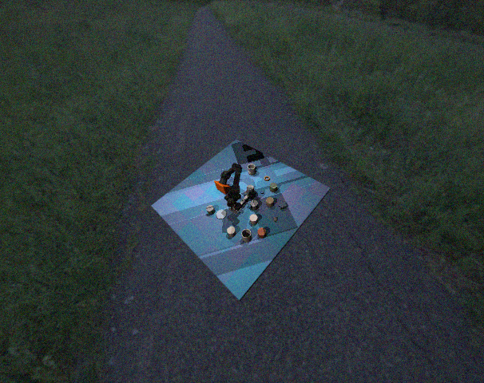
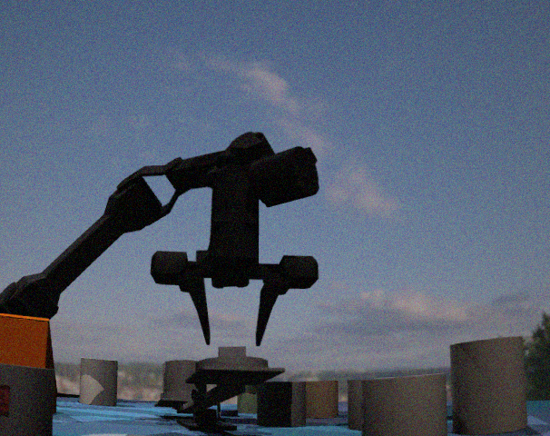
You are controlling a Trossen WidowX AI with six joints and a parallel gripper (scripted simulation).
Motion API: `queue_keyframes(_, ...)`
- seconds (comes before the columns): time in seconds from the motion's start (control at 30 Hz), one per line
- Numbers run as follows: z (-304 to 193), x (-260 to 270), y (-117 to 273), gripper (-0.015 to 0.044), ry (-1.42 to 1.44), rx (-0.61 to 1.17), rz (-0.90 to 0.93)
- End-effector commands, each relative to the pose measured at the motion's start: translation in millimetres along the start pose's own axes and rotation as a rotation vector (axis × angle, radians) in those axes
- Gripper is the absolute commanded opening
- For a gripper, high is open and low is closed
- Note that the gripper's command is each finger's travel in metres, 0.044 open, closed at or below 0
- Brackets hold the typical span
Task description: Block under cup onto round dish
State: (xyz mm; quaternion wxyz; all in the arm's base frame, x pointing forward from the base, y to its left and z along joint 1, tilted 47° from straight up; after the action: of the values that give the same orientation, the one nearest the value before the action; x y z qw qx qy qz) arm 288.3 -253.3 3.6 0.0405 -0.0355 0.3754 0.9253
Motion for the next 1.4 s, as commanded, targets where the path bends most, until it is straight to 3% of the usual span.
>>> queue_keyframes(0.0, 1.1, -0.4, -9.0, 0.0260, -0.002, -0.006, 0.001)
queue_keyframes(0.4, 1.7, 0.0, -25.9, 0.0260, -0.002, -0.007, 0.001)
queue_keyframes(0.57, 1.7, 0.0, -25.9, 0.0129, -0.002, -0.007, 0.001)
queue_keyframes(0.77, 1.7, 0.0, -25.9, 0.0089, -0.002, -0.007, 0.001)
queue_keyframes(0.9, 0.9, -0.7, -18.9, 0.0000, -0.009, -0.007, 0.000)
queue_keyframes(1.37, -1.3, 0.1, 47.8, 0.0000, -0.081, -0.008, -0.016)
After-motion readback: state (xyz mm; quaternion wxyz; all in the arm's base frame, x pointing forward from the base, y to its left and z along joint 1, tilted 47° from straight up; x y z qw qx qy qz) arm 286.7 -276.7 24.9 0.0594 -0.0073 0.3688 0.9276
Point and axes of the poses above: the point midway between the two fingers, 35 mm back from their tips, its own y axis back along the fingers, its own x axis across the jaws, z = x × y, the point moved 9 cm from there along y, back along the fingers, and after that the axes turned 14 degrees about y, right-handed, at the moved point
